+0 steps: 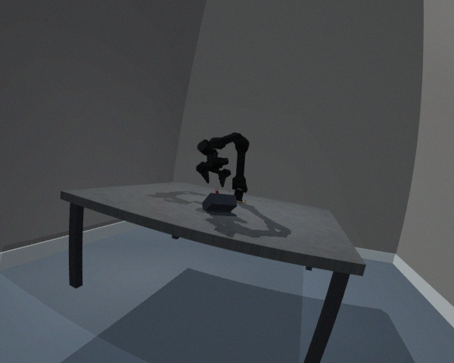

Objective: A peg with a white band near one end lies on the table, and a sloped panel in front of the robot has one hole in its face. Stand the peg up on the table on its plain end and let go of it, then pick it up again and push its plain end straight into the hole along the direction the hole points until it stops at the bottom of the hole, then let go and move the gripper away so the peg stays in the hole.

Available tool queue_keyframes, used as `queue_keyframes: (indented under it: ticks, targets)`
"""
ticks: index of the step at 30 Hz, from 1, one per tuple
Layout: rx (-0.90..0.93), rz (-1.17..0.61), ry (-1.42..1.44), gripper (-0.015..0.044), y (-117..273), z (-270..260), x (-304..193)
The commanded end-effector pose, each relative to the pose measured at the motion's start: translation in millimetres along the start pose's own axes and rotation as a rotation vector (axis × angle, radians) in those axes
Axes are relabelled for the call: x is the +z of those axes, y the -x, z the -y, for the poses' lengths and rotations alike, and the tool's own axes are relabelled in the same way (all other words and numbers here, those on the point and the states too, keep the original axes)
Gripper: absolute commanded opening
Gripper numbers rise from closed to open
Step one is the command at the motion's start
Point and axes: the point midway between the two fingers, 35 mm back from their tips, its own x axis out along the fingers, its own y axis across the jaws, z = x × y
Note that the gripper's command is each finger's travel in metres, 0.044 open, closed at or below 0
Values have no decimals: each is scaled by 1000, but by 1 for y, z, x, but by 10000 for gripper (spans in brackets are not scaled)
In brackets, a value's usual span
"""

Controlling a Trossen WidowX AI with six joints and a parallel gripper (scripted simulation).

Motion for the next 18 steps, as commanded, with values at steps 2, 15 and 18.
queue_keyframes:
  ticks: [2,15,18]
  targets:
    - [-8,7,7,440,18,1,1]
    - [-8,6,7,440,40,-1,-4]
    - [-8,6,7,440,42,-1,-4]
